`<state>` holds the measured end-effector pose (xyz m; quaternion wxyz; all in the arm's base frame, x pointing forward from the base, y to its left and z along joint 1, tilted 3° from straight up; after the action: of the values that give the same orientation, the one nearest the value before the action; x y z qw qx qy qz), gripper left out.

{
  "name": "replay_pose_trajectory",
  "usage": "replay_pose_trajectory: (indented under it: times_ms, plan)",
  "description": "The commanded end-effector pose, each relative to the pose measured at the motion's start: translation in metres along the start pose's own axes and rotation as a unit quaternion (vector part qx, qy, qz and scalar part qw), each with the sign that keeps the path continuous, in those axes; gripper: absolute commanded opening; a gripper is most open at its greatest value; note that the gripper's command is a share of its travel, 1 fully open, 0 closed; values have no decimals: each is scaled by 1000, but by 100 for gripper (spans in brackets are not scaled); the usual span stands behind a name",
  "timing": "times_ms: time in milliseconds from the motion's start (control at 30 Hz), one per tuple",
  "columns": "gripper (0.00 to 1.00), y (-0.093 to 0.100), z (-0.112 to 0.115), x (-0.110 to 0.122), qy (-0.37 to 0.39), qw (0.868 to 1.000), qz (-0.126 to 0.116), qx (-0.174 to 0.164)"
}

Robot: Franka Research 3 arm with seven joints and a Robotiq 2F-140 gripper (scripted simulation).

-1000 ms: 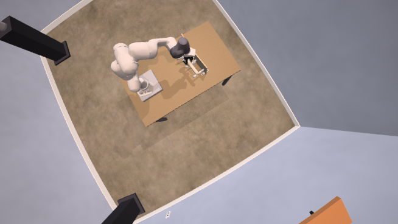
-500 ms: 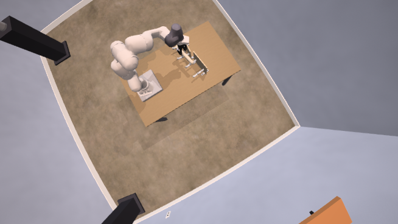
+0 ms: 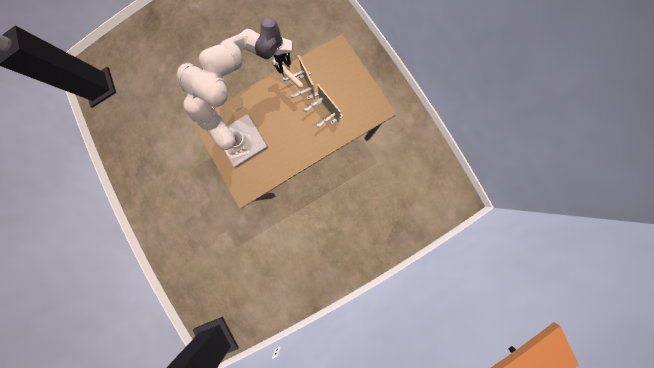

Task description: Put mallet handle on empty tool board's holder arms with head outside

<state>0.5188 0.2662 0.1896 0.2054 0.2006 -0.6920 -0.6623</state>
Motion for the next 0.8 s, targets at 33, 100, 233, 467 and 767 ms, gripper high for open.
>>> replay_pose_trajectory:
  times_ms: [33, 100, 233, 467, 767]
  plan:
    - [0, 4, 5, -3, -82, 997, -2, 2]
    - [0, 4, 5, -3, -99, 995, -2, 2]
    - [0, 4, 4, -3, -131, 991, -2, 2]
    - [0, 4, 4, -3, -170, 985, -2, 2]
    - [0, 4, 4, -3, -171, 985, -2, 2]
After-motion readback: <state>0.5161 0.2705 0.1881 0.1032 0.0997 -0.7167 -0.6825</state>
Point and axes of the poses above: the point where the finger pads meet when closed, its own y axis back along the fingers, its own x axis across the jaws, z = x × y, the point moved 4 cm from there along y, back along the fingers, and after that the axes turned 15 degrees about y, right-handed, at the moved point
